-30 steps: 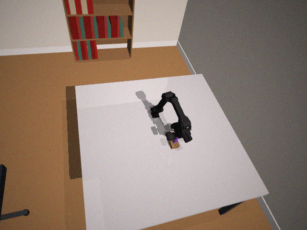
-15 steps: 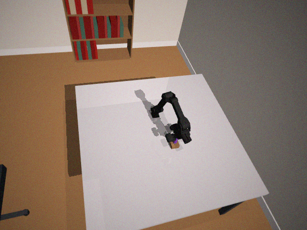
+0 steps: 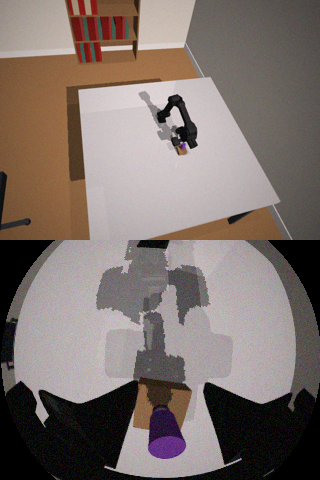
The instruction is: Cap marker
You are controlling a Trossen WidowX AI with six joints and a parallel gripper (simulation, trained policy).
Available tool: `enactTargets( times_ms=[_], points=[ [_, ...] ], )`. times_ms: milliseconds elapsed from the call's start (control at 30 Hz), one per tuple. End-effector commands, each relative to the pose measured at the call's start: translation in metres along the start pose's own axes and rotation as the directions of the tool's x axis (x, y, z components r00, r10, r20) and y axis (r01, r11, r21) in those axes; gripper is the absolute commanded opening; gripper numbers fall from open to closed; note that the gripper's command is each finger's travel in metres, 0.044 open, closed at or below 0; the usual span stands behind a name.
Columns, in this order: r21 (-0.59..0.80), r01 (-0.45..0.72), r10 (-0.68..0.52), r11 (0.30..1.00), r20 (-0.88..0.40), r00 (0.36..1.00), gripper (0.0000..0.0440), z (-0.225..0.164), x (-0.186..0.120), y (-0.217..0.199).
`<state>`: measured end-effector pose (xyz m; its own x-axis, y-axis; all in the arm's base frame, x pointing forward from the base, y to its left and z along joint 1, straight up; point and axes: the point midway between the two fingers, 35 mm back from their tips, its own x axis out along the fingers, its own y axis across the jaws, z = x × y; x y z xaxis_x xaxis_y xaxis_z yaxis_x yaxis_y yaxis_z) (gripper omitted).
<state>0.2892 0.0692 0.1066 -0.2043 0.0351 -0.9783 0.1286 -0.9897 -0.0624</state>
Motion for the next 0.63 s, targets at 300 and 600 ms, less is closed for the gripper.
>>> enactTargets(
  times_ms=[300,600],
  points=[
    [-0.05,0.034,-0.038,0.998,-0.081,0.996,0.044,0.004,-0.015,-0.005],
    [-0.062,0.047,-0.056,0.997,-0.155,0.986,0.0439,0.005,-0.04,-0.006]
  ],
)
